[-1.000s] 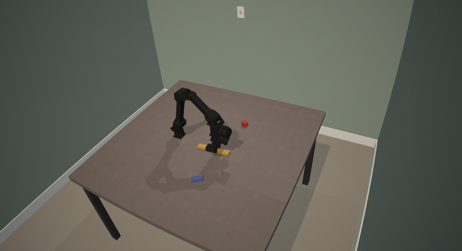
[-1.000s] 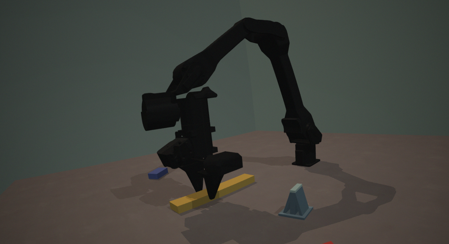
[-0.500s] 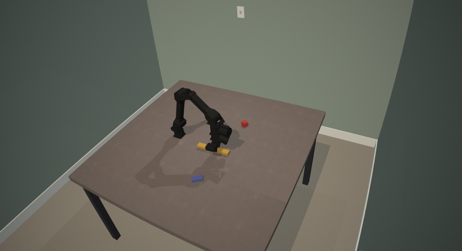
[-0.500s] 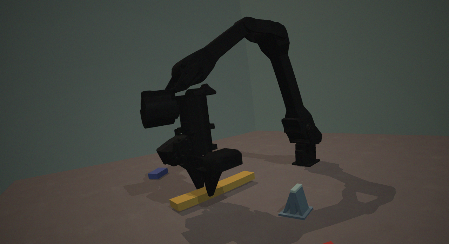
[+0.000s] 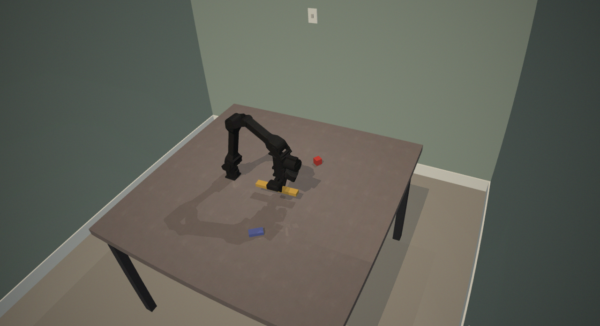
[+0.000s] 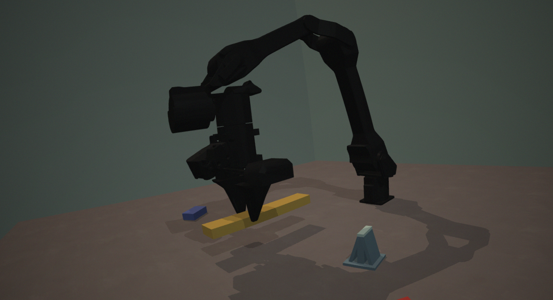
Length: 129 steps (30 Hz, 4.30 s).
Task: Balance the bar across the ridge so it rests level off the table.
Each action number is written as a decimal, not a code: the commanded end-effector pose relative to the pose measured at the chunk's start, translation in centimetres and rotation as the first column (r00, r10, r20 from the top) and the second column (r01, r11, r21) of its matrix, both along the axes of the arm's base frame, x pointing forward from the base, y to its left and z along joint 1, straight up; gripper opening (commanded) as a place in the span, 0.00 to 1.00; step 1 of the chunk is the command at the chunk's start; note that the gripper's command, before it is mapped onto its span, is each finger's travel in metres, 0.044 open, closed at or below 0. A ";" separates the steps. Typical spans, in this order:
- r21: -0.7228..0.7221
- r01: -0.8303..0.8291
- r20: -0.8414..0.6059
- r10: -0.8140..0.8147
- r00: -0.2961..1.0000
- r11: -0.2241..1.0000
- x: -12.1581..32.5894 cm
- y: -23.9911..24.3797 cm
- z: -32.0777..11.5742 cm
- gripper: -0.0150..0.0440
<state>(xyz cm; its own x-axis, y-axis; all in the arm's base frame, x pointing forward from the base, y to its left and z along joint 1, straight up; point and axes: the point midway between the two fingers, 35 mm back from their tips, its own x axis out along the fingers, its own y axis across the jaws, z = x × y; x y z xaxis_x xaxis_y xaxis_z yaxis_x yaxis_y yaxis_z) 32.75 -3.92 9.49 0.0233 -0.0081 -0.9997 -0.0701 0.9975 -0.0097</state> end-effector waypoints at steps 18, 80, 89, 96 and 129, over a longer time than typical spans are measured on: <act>0.004 0.003 0.012 -0.004 1.000 1.000 -0.5 0.1 5.5 0.25; 0.039 0.990 -0.033 -0.990 0.140 0.138 -5.8 16.3 4.0 0.25; 0.039 0.990 -0.033 -0.990 0.140 0.138 -5.9 16.3 2.5 0.25; 0.039 0.990 -0.032 -0.990 0.140 0.138 -6.0 16.2 1.4 0.25; 0.039 0.990 -0.032 -0.990 0.140 0.138 -6.0 16.2 1.0 0.25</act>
<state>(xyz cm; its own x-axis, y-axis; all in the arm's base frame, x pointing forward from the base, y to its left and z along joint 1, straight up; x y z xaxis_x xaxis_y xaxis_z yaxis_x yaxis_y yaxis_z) 26.69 12.17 10.56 0.0284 0.0076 -0.9996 0.9770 0.2111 0.0294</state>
